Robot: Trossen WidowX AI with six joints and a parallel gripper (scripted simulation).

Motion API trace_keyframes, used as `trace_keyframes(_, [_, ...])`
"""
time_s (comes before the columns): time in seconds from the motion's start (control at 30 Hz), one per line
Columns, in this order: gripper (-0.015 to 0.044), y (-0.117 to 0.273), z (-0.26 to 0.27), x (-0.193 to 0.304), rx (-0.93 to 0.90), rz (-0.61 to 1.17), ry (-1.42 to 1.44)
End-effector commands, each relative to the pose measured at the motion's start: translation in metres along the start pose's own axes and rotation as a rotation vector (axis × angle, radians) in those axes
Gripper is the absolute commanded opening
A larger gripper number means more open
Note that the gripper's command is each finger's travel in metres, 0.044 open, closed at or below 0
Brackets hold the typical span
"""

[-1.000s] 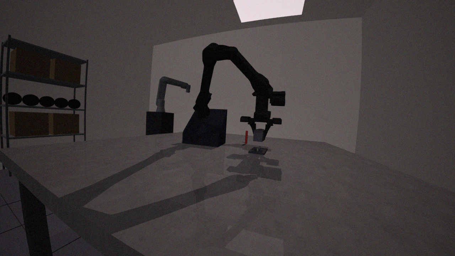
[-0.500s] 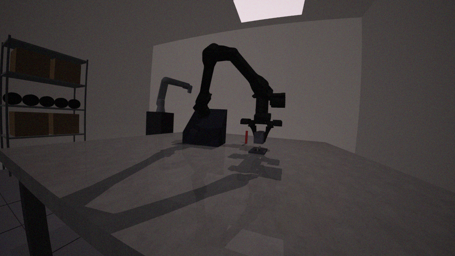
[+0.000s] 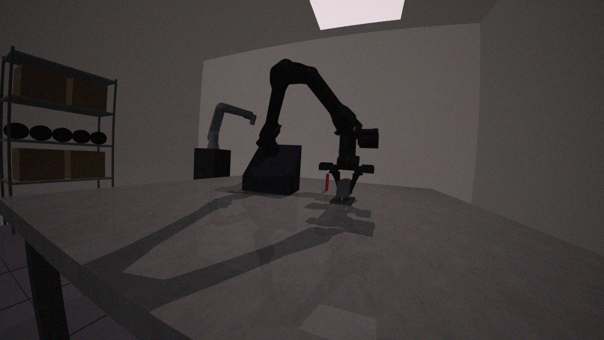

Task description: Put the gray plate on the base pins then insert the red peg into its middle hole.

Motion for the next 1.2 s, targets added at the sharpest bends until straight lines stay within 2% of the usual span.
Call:
trace_keyframes(0.0, [0.0000,-0.008,-0.002,0.001,0.009,-0.002,0.010])
trace_keyframes(0.37, [0.0000,-0.008,0.000,0.000,0.002,-0.003,0.000])
trace_keyframes(0.93, [0.0440,-0.008,0.000,0.000,0.002,-0.003,0.000])
trace_keyframes(1.07, [0.0440,-0.006,0.000,0.000,0.002,-0.002,0.000])
trace_keyframes(1.17, [0.0440,0.019,0.004,0.002,0.002,0.012,0.005])
Point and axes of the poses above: the point midway between the two fingers, 35 mm back from their tips, its own y axis back along the fingers, its own z axis across the jaws, x = y × z, the point moved 9 cm from there along y, back along the fingers, and after that the axes turned 4 degrees about -y, right-handed, at the moved point
